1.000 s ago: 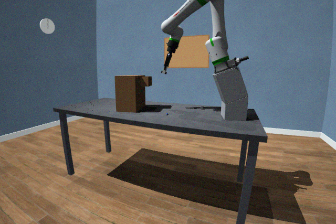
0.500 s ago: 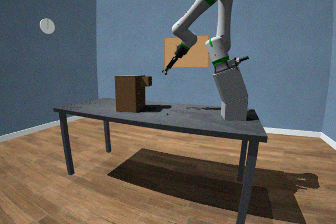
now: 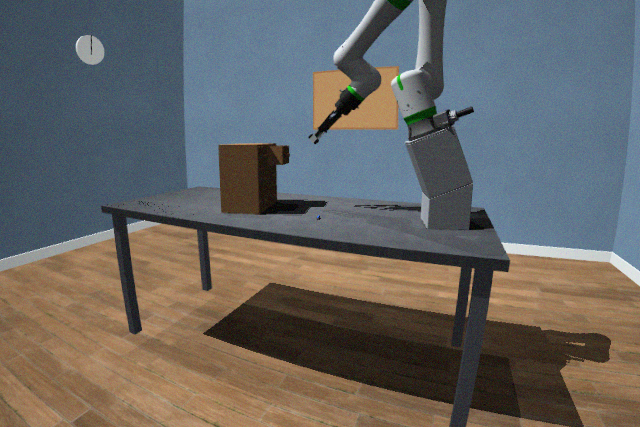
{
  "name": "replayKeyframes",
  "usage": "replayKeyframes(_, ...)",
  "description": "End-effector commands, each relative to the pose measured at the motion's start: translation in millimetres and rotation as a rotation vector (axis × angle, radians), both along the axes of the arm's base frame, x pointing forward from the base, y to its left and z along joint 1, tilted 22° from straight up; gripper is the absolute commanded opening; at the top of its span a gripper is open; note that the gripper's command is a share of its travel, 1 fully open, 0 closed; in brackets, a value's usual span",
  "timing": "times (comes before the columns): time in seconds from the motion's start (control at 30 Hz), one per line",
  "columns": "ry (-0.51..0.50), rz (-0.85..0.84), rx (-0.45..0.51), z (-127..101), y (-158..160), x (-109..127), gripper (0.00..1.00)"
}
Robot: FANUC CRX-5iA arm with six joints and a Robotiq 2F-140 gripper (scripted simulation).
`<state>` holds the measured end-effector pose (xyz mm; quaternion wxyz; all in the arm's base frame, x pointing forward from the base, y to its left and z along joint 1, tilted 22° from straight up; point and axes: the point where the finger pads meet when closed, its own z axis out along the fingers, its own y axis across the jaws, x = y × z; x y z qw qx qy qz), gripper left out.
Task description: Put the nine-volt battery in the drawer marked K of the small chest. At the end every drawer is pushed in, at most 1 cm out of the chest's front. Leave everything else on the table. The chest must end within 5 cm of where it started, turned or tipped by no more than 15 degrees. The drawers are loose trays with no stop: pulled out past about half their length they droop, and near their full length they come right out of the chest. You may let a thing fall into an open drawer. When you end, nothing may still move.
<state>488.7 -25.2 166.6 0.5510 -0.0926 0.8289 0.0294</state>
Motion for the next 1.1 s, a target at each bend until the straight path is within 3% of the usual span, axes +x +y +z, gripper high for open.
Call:
replayKeyframes(0.0, -0.215, 0.143, 0.092, -1.7, -0.7, -0.3, 0.14)
replayKeyframes(0.57, -0.313, 0.211, 0.145, 1.1, 2.4, 6.1, 0.14)
replayKeyframes(0.7, -0.399, 0.265, 0.175, 3.6, 5.1, 11.8, 0.14)
replayKeyframes(1.07, -0.399, 0.265, 0.175, 14.5, 17.1, 36.9, 0.14)
